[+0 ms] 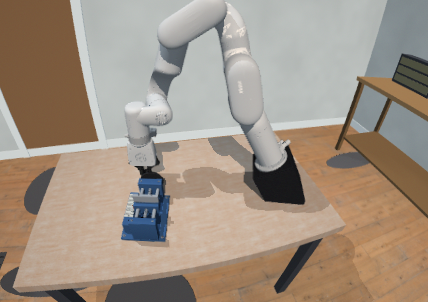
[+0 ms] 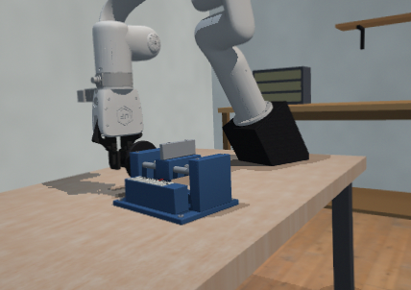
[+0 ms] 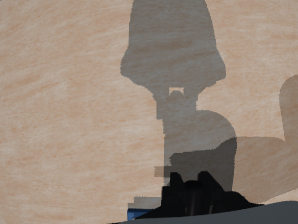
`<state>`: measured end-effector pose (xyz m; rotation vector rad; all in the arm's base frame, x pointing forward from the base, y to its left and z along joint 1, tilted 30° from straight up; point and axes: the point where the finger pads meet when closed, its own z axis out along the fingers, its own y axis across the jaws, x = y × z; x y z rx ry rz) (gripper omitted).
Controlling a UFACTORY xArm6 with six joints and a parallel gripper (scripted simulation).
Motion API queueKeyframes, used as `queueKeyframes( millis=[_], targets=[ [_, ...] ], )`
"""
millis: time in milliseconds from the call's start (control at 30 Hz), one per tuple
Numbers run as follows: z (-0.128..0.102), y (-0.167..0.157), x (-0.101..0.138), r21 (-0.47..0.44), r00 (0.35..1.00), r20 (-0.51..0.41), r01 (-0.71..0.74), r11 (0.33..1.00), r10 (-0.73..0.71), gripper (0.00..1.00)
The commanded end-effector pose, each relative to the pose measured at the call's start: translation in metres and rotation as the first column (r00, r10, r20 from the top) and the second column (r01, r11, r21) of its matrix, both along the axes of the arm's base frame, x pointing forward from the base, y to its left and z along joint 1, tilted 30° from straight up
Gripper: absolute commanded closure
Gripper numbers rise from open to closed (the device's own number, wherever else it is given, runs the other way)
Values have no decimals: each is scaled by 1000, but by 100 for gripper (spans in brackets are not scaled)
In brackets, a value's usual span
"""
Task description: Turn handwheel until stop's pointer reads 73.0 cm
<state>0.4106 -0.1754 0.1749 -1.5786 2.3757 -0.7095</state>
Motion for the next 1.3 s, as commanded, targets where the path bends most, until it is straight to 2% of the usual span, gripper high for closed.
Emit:
queueKeyframes(
  millis=[0, 1267],
  targets=[
    [0, 0, 0, 0, 1000, 0, 0, 1000, 0, 94],
    [-6, -2, 3, 0, 1000, 0, 0, 1000, 0, 94]
  ],
)
